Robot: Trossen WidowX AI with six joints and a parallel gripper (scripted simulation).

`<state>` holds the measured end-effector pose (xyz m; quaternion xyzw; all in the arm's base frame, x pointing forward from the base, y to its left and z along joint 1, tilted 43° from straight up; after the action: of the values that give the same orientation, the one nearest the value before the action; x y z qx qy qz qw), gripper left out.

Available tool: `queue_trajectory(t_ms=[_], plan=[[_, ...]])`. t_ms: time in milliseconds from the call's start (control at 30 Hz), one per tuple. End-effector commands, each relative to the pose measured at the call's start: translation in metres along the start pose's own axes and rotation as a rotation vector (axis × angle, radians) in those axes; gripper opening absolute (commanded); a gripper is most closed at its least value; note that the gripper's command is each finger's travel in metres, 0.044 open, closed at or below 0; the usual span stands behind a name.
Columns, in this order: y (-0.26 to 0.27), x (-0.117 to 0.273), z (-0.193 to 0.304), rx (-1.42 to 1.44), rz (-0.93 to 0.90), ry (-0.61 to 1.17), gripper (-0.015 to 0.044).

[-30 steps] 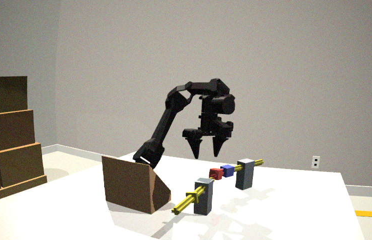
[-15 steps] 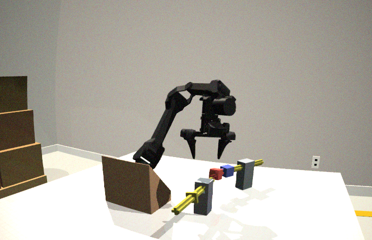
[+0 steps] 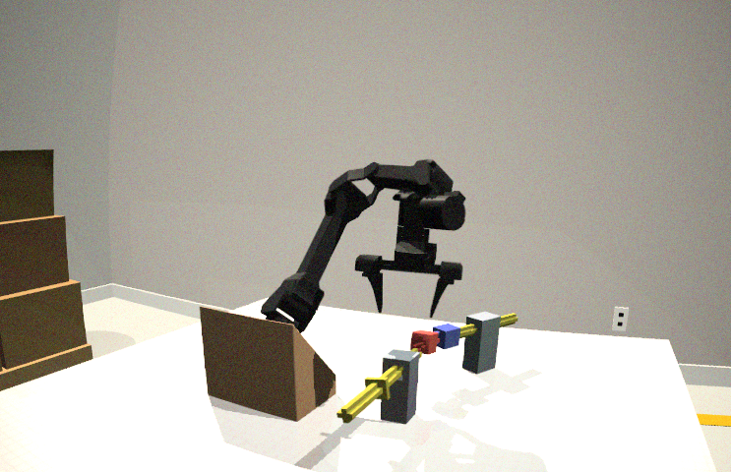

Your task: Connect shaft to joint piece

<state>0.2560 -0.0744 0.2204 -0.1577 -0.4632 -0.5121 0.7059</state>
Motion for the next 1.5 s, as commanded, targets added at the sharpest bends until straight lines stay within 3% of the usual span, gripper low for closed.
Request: queue_trajectory(t_ms=[0, 333, 567, 1133, 1467], plan=[[0.000, -0.001, 0.000, -0.122, 0.004, -0.007, 0.0440], [0.002, -0.004, 0.002, -0.388, 0.009, -0.015, 0.0440], [0.002, -0.007, 0.002, -0.393, 0.009, -0.016, 0.0440], [0.007, -0.080, 0.010, -0.392, 0.006, -0.014, 0.0440], [0.024, -0.079, 0.032, -0.392, 0.006, -0.016, 0.0440]])
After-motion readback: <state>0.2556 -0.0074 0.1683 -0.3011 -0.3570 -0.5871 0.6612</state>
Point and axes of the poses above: the point midway between the two fingers, 35 mm back from their tips, its own x axis back along the fingers, its own y axis across the jaws, z = x × y, the point moved 10 cm from there along x, back along the fingers, and after that the axes turned 11 degrees about x, right-handed, at the moved point
